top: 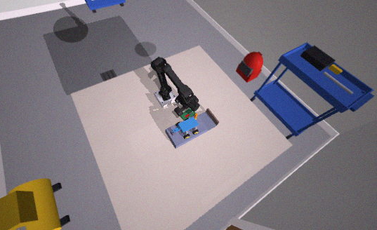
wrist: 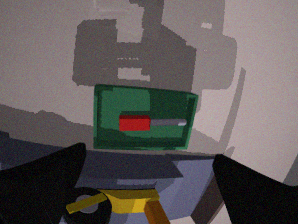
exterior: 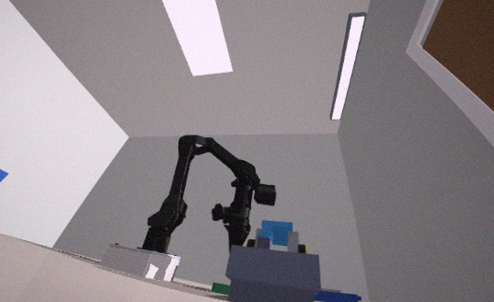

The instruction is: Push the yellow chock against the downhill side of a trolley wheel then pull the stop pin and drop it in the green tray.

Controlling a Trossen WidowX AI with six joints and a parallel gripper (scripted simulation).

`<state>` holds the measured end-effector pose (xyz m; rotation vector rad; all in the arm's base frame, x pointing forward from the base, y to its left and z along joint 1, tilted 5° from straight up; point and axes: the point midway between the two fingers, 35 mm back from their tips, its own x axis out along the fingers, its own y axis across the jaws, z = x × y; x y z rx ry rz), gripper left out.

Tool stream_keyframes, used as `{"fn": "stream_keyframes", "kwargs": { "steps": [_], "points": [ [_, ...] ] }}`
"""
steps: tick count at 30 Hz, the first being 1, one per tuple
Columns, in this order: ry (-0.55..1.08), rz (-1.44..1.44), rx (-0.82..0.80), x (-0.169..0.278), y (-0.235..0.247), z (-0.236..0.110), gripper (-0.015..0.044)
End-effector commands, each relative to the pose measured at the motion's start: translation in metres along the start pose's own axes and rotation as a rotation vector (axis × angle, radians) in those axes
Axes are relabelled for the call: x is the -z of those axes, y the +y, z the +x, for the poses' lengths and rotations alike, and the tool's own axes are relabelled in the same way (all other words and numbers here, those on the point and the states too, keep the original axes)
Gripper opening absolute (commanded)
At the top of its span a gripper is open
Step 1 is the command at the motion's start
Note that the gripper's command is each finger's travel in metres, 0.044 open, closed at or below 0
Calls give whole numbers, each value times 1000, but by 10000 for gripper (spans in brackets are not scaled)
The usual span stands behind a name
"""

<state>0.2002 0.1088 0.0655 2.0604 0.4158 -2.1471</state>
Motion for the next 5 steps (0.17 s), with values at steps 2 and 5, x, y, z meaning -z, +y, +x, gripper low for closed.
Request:
{"fn": "stream_keyframes", "kwargs": {
  "steps": [2, 5],
  "points": [
    [10, 5, 3, 4, -3, -17, 440],
    [10, 5, 3, 4, -4, -19, 440]
  ]
}}
